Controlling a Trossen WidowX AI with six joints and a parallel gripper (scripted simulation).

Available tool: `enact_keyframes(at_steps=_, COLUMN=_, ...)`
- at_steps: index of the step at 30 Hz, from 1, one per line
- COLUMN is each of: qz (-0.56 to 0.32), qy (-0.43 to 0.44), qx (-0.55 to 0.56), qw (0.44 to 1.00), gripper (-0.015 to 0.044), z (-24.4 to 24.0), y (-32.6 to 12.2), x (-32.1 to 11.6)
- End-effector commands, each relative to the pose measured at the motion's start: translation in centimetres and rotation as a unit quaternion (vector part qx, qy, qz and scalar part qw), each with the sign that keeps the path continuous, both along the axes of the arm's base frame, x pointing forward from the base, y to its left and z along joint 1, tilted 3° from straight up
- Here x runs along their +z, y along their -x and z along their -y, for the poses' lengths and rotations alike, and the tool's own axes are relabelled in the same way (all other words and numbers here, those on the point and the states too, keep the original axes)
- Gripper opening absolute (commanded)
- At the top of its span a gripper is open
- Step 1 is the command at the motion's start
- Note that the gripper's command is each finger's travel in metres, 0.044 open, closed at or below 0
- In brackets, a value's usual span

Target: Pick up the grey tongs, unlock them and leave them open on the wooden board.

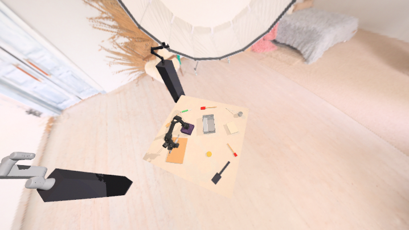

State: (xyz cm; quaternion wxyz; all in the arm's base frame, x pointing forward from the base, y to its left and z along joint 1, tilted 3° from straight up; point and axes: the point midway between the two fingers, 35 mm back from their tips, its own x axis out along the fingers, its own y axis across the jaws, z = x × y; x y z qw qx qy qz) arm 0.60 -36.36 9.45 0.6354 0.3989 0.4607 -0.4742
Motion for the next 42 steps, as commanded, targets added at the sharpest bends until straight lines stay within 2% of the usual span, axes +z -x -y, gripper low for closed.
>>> enact_keyframes(at_steps=1, qz=-0.016, qy=-0.036, qx=0.011, qw=0.999, gripper=-0.0150, z=-0.1, y=-0.2, x=-0.4)
enact_keyframes(at_steps=11, qz=-0.049, qy=-0.119, qx=0.034, qw=0.991, gripper=-0.0150, z=-0.6, y=-0.4, x=-1.5)
enact_keyframes(at_steps=23, qz=-0.050, qy=-0.121, qx=0.034, qw=0.991, gripper=-0.0150, z=-0.6, y=-0.4, x=-1.8)
enact_keyframes(at_steps=42, qz=-0.049, qy=-0.121, qx=0.034, qw=0.991, gripper=-0.0150, z=-0.5, y=-0.5, x=-4.9)
